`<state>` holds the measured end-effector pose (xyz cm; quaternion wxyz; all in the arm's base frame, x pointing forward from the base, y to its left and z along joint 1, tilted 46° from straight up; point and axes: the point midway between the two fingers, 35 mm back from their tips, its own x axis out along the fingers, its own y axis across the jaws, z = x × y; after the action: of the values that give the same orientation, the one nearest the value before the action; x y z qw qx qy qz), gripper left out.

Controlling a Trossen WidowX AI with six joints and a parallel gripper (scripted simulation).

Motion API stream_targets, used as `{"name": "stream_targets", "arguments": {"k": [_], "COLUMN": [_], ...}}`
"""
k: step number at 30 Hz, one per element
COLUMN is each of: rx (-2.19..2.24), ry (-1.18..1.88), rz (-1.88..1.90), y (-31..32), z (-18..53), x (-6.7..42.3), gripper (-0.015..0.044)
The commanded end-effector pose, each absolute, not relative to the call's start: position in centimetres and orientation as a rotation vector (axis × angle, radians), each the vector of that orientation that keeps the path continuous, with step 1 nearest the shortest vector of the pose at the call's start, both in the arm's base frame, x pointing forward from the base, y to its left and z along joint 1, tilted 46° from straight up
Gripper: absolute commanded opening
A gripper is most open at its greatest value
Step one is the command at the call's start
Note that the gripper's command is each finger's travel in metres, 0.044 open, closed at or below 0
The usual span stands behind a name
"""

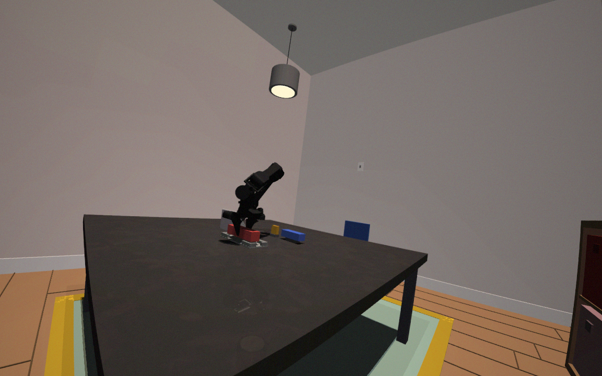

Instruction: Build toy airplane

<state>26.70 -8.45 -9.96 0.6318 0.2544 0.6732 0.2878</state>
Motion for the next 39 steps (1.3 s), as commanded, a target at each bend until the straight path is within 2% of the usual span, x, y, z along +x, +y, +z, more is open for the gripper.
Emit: {"name": "stream_targets", "arguments": {"k": [1,5,10,26,33,39], "rx": [0.582,0.582,0.582,0.582,0.582,0.588], "ry": [1.541,1.541,1.541,1.541,1.541,1.540], "rz": [0.659,0.659,0.659,0.659,0.658,0.652], "y": [-8.4,-8.4,-8.4,-8.4,-8.6,-14.5], "z": [-10.0,-10.0,-10.0,-10.0,-9.8,-4.2], "x": [26.7,26.7,26.7,26.7,26.8,27.5], "gripper": [0.0189,0.0163,0.0031,0.0440,0.0440,0.0440]}}
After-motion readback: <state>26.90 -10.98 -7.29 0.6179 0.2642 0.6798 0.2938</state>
